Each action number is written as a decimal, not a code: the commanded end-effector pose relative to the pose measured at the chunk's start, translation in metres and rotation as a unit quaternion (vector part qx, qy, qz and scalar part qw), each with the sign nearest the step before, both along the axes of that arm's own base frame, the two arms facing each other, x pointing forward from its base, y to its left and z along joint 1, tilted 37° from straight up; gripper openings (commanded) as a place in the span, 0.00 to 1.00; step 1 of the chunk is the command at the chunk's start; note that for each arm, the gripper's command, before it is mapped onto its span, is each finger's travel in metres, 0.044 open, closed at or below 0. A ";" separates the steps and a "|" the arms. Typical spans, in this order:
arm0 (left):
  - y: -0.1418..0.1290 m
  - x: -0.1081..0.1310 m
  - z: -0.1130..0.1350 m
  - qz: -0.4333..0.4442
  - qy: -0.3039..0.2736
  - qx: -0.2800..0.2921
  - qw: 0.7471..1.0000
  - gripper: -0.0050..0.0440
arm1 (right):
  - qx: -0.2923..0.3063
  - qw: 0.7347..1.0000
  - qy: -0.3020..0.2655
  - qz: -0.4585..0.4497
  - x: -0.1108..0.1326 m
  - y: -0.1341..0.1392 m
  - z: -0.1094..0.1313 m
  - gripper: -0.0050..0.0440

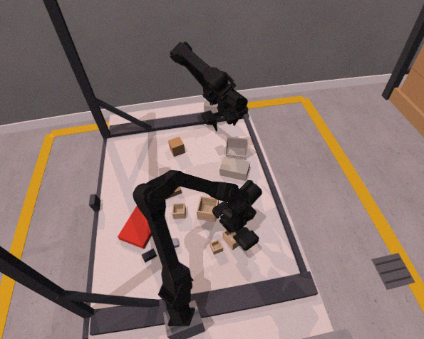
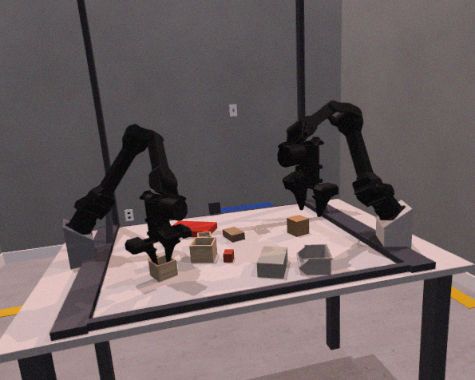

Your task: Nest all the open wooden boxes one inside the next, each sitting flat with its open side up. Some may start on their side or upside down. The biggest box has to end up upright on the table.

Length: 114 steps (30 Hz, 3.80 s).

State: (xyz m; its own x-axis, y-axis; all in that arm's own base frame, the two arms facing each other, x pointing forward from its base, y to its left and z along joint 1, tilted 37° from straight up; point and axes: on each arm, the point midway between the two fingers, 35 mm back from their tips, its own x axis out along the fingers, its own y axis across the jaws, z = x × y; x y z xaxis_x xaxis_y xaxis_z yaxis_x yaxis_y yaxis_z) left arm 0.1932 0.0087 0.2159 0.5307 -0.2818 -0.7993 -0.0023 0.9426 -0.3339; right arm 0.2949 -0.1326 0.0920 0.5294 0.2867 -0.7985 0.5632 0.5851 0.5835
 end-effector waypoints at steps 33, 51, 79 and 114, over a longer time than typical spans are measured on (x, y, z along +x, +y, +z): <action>0.000 0.000 0.004 0.000 -0.007 0.003 1.000 0.92 | -0.019 1.000 -0.014 -0.002 -0.021 -0.013 0.067 0.62; 0.000 0.000 0.004 0.000 -0.007 0.003 1.000 0.92 | -0.015 1.000 -0.013 -0.001 0.018 0.040 0.144 0.62; 0.016 0.057 -0.003 0.023 -0.143 0.012 0.989 0.92 | -0.006 1.000 -0.012 -0.001 0.026 0.068 0.174 0.62; 0.017 0.108 0.023 0.018 -0.451 0.008 0.892 0.92 | -0.006 1.000 -0.012 -0.001 0.026 0.068 0.174 0.62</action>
